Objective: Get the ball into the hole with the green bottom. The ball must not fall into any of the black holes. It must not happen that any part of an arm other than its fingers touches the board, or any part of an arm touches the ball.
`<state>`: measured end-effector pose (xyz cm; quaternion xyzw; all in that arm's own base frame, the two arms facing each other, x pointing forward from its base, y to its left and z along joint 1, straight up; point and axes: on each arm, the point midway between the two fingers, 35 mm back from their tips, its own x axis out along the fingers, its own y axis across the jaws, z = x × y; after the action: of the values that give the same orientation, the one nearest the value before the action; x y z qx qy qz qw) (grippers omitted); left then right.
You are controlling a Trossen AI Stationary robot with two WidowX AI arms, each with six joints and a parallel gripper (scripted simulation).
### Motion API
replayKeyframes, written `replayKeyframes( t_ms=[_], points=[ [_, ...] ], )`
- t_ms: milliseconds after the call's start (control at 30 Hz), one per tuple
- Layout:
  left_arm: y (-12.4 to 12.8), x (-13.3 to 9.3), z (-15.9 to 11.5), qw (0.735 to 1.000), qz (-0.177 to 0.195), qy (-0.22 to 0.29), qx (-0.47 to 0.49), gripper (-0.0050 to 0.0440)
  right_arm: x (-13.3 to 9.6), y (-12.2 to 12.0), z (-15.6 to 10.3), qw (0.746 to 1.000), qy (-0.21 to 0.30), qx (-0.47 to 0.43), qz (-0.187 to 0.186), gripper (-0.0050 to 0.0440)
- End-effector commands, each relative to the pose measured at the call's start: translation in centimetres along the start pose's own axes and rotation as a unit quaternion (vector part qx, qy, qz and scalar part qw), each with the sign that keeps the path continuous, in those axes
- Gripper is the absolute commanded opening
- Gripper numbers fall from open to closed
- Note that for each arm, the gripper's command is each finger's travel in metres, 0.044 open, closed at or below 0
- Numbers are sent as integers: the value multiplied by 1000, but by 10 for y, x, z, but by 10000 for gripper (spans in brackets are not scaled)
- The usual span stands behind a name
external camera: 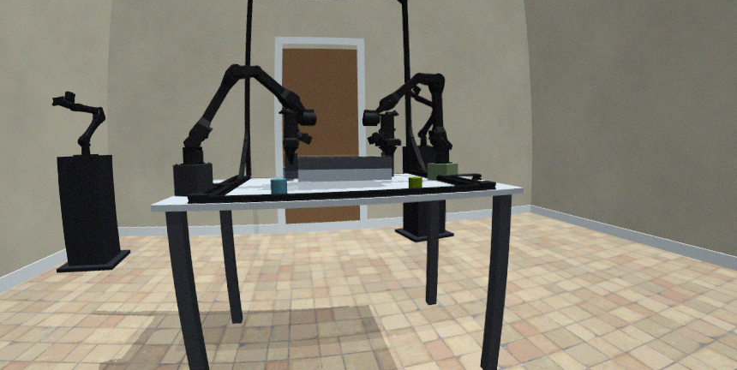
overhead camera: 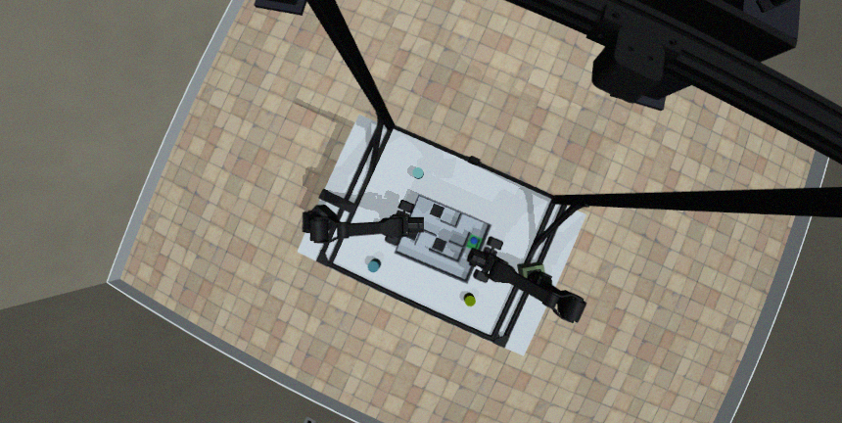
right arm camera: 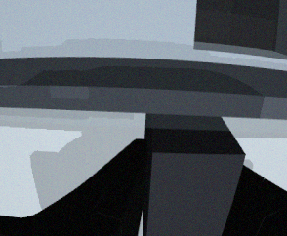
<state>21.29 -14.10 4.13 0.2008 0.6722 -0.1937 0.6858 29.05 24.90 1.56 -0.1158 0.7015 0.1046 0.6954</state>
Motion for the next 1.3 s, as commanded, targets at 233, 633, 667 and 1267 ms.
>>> replayKeyframes(
  t_ms=[233, 633, 667, 1267],
  points=[
    [2, 21, -1, 1000, -8, 8, 0, 68, 29, -1, 0, 1000, -6, 0, 7, 68],
    [2, 21, -1, 1000, -8, 8, 0, 308, 29, -1, 0, 1000, -6, 0, 7, 308],
    [2, 21, -1, 1000, -8, 8, 0, 332, 29, -1, 0, 1000, -6, 0, 7, 332],
    [2, 13, -4, 1000, -8, 8, 0, 400, 21, -1, -4, 1000, -6, 0, 7, 400]
  ],
)
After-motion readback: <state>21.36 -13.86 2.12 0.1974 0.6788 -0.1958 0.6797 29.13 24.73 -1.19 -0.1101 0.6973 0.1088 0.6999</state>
